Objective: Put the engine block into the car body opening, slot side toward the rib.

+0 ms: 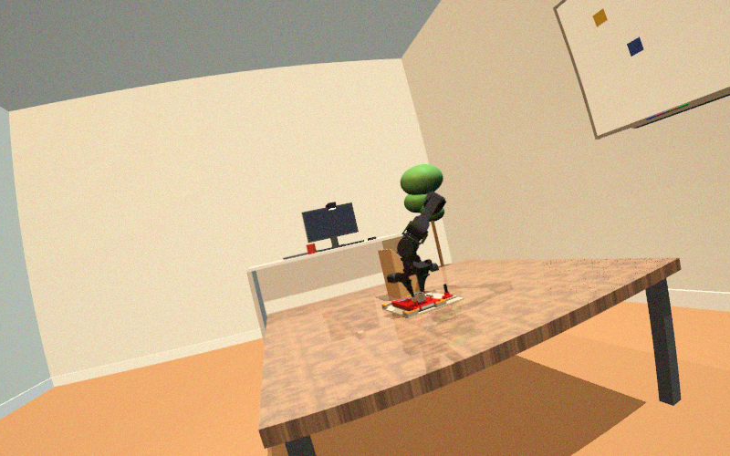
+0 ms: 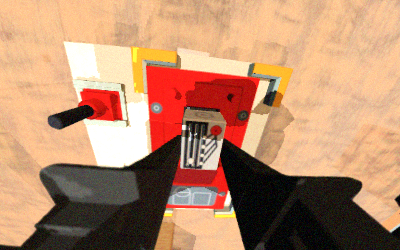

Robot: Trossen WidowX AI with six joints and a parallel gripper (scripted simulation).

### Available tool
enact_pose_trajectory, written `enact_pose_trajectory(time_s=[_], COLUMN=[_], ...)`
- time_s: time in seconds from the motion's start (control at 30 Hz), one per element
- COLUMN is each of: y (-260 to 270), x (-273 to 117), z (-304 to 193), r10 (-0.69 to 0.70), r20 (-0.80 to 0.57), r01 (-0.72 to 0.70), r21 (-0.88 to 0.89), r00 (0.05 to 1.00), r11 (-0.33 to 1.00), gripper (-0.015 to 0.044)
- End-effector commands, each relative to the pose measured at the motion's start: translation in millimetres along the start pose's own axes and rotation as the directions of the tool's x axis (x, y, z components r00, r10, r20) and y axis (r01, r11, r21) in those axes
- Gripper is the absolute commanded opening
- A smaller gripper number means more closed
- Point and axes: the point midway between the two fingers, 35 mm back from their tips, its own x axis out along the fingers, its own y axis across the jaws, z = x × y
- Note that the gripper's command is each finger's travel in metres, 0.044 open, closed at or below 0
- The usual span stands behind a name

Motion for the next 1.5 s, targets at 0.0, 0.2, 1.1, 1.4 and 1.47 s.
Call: enact_pose_trajectory(time_s=[0.0,0.2,1.1,1.4,1.47], y=[0.6,0.6,0.1,0.5,0.5], x=[1.0,1.4,0.8,-6.6,-6.6], z=[-0.6,-0.6,0.0,-1.6,-1.6], r10=[0.005,0.005,0.000,0.004,0.004], r20=[0.001,0.001,0.000,0.001,0.001], r01=[-0.005,-0.005,0.000,-0.004,-0.004], r21=[0.007,0.007,0.000,0.007,0.007], r00=[1.000,1.000,1.000,1.000,1.000], r11=[1.000,1.000,1.000,1.000,1.000], gripper=[0.0158,0.0158,0.0440,0.0440,0.0440])
